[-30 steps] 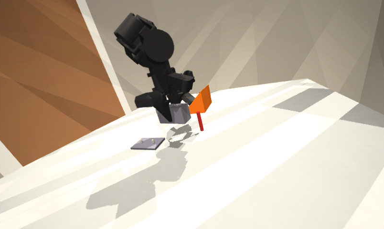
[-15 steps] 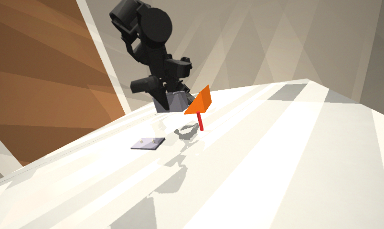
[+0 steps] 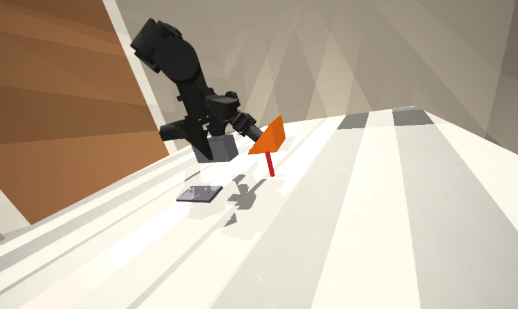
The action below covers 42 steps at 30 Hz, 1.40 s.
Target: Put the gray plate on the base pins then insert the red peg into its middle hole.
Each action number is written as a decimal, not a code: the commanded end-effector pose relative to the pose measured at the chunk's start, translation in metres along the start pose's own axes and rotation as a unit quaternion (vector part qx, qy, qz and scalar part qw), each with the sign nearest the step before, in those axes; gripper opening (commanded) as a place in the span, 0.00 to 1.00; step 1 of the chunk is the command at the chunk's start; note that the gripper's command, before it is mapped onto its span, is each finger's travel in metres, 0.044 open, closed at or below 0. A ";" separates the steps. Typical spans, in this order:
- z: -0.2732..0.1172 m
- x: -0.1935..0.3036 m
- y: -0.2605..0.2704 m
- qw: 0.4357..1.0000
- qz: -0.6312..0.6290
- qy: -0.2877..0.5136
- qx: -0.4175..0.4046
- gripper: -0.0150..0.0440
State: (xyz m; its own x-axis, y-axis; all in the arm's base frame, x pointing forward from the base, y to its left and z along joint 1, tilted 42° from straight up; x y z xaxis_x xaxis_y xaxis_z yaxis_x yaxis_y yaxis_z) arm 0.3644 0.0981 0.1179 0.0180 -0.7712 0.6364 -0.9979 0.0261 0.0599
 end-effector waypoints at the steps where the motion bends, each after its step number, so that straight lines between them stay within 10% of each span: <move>1: 0.006 0.013 0.000 1.000 -0.007 0.002 0.001 0.25; 42: 0.058 0.113 0.024 0.998 -0.056 0.014 -0.002 0.25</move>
State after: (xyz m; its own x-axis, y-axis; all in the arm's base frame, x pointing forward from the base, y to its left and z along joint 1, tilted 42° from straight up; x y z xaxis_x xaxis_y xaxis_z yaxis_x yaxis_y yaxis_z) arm 0.3407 -0.0236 0.1470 0.1234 -0.7555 0.6435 -0.9902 -0.0510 0.1300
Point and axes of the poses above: the point midway between the two fingers, 35 mm back from their tips, its own z axis out along the fingers, its own y axis across the jaws, x = y × z, the point moved 7 cm from there along -z, back along the fingers, and after that the axes turned 12 degrees about -z, right-handed, at the moved point
